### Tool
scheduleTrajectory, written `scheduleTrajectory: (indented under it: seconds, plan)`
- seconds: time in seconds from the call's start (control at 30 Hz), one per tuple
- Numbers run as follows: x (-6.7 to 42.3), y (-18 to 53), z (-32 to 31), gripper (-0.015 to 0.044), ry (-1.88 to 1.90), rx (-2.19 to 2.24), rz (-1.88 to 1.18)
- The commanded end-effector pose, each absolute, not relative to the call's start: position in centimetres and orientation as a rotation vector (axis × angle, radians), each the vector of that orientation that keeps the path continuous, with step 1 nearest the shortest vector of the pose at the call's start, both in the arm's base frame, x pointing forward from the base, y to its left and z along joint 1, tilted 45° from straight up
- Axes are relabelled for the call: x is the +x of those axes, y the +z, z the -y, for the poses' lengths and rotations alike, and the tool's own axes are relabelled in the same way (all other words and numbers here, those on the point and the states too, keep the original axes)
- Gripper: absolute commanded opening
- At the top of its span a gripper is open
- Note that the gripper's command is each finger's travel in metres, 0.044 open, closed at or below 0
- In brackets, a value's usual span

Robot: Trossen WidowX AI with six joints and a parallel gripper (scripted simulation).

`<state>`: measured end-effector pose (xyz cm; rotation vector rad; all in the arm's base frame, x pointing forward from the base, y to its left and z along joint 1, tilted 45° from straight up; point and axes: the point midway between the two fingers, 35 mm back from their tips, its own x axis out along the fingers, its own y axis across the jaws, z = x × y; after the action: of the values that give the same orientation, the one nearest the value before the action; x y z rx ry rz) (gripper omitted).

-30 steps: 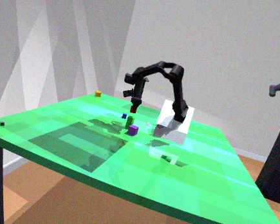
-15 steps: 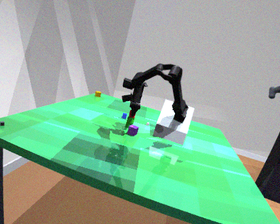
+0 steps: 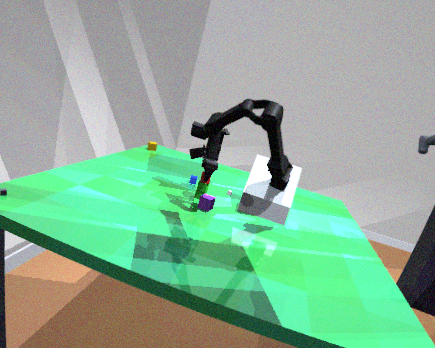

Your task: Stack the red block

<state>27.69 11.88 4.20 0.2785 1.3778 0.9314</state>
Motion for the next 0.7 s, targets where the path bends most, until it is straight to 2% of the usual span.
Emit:
scheduleTrajectory:
  seconds: [0.0, 0.2, 0.67]
  plan:
    - [27.69, 4.18, -11.93, 0.0, 0.931, 0.286, -1.378]
    - [27.7, 4.24, -11.88, 0.0, 0.931, 0.286, -1.378]
    - [27.69, 4.18, -11.89, 0.0368, 0.931, 0.279, -1.378]
